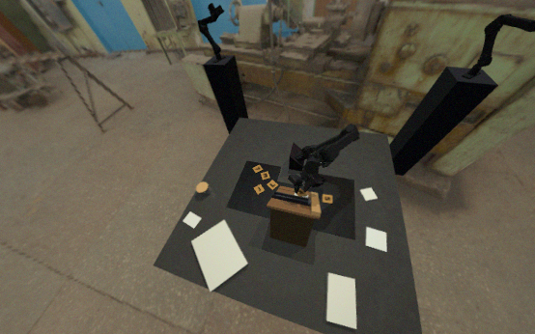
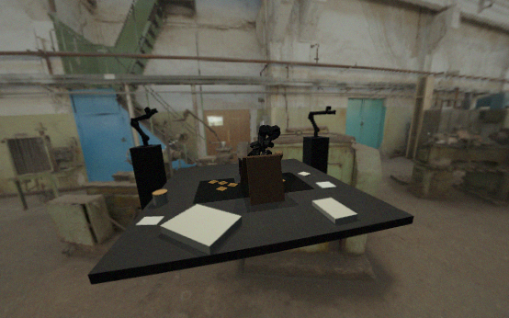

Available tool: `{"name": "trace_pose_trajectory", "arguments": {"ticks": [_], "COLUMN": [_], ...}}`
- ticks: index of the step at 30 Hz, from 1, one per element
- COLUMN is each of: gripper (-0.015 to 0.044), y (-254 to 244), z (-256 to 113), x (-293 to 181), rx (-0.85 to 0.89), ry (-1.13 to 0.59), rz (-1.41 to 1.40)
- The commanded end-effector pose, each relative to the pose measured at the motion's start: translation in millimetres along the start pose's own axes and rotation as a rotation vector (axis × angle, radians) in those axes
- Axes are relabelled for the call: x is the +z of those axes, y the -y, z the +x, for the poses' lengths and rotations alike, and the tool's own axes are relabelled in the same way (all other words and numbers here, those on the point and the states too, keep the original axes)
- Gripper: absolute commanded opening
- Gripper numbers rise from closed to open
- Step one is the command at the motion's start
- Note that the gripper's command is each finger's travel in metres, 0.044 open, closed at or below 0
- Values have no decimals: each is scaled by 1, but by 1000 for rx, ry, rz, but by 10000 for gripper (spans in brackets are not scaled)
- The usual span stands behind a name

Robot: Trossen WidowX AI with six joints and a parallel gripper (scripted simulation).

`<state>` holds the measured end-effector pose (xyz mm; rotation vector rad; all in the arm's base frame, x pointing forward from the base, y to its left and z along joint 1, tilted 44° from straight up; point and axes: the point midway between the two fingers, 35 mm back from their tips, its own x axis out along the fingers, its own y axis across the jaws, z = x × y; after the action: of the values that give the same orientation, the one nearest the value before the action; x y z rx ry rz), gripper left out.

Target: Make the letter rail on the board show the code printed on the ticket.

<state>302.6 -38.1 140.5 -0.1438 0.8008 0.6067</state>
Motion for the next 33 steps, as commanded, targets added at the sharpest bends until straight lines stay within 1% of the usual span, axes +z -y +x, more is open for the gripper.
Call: {"name": "trace_pose_trajectory", "arguments": {"ticks": [1,16,33], "gripper": [0,0,0], "y": [19,77,130], "z": [4,15,26], "x": [-7,-47,-111], "rx": [7,31,62], "ry": [12,66,169], "rz": [80,354,608]}}
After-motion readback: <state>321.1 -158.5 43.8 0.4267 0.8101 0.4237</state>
